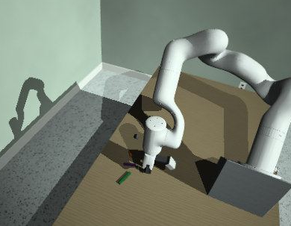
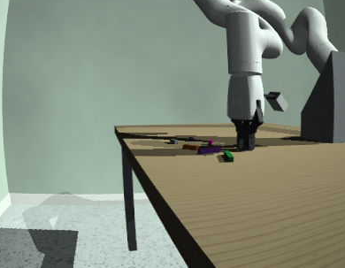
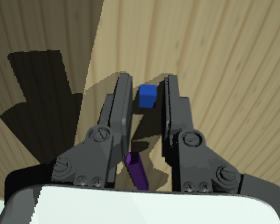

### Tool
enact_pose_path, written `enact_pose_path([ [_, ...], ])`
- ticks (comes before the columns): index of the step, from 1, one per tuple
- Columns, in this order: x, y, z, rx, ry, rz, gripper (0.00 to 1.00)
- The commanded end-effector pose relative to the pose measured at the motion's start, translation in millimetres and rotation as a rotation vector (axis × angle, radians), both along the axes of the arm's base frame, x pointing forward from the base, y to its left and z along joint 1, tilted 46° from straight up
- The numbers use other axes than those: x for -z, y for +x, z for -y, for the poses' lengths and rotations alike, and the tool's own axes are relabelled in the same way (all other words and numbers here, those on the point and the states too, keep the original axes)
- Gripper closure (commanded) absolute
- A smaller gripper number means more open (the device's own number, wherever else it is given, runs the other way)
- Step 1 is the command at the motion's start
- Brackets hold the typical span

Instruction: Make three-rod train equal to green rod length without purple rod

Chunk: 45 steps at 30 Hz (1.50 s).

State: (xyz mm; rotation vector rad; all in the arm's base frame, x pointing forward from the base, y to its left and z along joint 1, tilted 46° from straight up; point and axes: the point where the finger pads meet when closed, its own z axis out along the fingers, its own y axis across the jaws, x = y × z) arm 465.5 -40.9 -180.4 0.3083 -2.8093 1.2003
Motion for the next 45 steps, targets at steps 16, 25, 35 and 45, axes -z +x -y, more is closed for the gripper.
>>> enact_pose_path([
  [16,-4.1,0.6,-4.5,-0.001,0.000,0.001,0.76],
  [25,-32.1,0.0,-33.7,-0.001,0.000,0.001,0.76],
  [35,-57.4,-0.5,-60.0,-0.001,0.000,0.001,0.76],
  [45,-62.6,-0.6,-65.5,-0.001,0.000,0.001,0.00],
])
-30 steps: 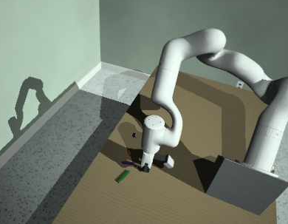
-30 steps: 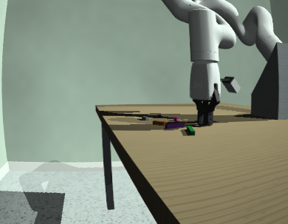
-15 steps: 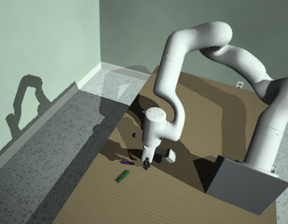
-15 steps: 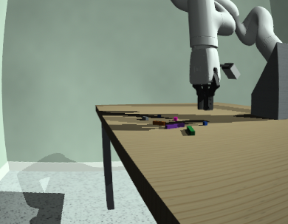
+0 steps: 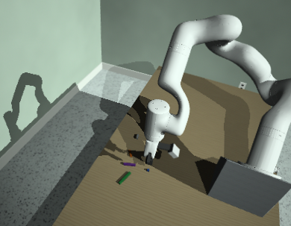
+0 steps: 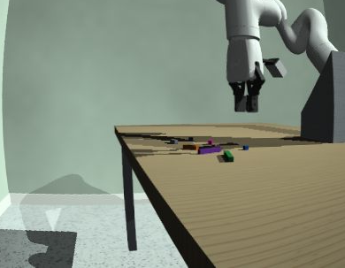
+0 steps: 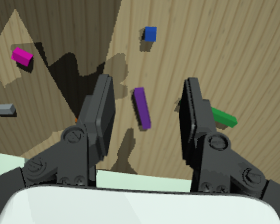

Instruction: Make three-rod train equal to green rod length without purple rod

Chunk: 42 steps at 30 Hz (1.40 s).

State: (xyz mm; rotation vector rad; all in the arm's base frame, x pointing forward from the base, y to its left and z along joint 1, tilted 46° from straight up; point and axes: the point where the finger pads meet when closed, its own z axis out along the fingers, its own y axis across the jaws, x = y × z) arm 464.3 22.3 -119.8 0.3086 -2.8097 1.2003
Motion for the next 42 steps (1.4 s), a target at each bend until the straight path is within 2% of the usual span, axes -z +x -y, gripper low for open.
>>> enact_pose_path([
  [1,-2.1,0.6,-2.2,0.000,0.000,0.001,0.00],
  [21,-2.5,1.5,-1.8,0.005,0.001,0.006,0.00],
  [23,-5.0,6.7,0.8,0.036,0.003,0.039,0.00],
  [26,-13.2,22.6,9.6,0.131,0.009,0.137,0.00],
  [32,-22.6,39.4,20.1,0.235,0.014,0.244,0.00],
  [34,-22.6,39.4,20.1,0.235,0.014,0.244,0.00],
  [35,-27.9,48.1,26.1,0.290,0.016,0.301,0.00],
  [42,-40.1,67.1,40.7,0.413,0.021,0.428,0.00],
])
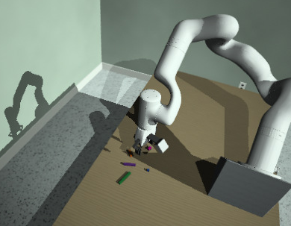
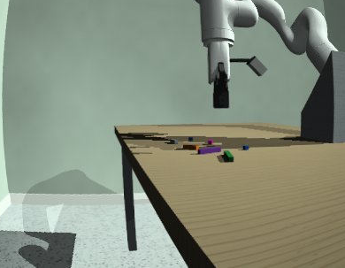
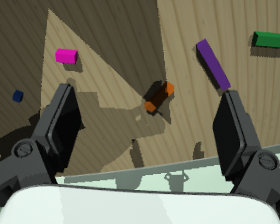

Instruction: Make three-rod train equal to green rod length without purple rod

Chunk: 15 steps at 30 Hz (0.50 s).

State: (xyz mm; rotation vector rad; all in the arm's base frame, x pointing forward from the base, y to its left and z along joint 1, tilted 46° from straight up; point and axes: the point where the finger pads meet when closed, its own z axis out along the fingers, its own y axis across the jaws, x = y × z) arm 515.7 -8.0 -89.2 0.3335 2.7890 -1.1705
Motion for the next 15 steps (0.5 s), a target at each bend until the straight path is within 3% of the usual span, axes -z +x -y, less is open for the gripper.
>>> enact_pose_path([
  [1,-11.4,18.6,12.7,0.110,0.004,0.127,0.00],
  [9,-23.4,35.1,27.5,0.223,0.006,0.242,0.00],
  [10,-29.5,42.9,35.1,0.278,0.006,0.298,0.00],
  [15,-39.2,54.6,47.6,0.364,0.007,0.385,0.00],
])
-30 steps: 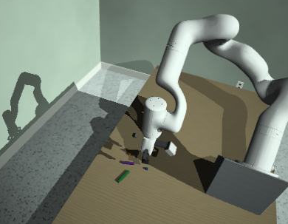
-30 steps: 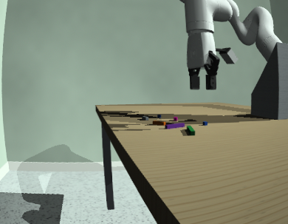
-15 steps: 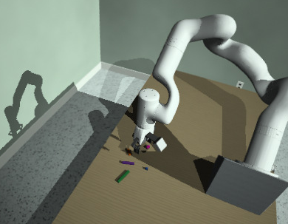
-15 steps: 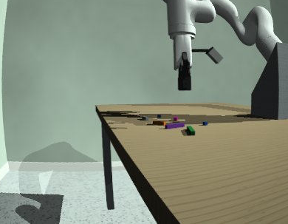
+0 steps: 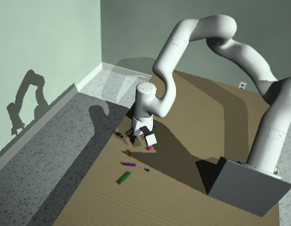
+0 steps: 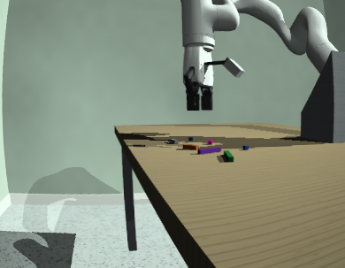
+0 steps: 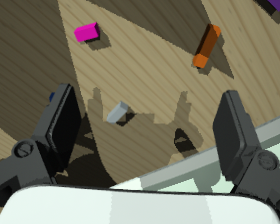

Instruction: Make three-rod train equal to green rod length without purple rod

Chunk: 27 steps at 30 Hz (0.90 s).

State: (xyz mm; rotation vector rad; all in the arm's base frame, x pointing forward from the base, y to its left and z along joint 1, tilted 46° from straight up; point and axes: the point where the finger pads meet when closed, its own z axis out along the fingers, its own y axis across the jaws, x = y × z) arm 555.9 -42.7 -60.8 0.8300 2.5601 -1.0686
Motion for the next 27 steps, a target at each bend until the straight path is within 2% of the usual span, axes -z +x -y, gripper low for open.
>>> enact_pose_path([
  [1,-13.1,16.9,15.7,0.111,0.000,0.126,0.00],
  [9,-31.2,36.0,39.3,0.261,-0.001,0.280,0.00],
  [11,-31.2,36.0,39.3,0.261,-0.001,0.280,0.00],
  [12,-38.0,42.4,48.2,0.315,-0.002,0.335,0.00],
  [18,-51.6,54.3,66.3,0.421,-0.005,0.443,0.00],
  [22,-54.4,56.5,70.0,0.442,-0.005,0.464,0.00],
  [23,-54.4,56.5,70.0,0.442,-0.005,0.464,0.76],
  [27,-54.4,56.5,70.0,0.442,-0.005,0.464,0.76],
])
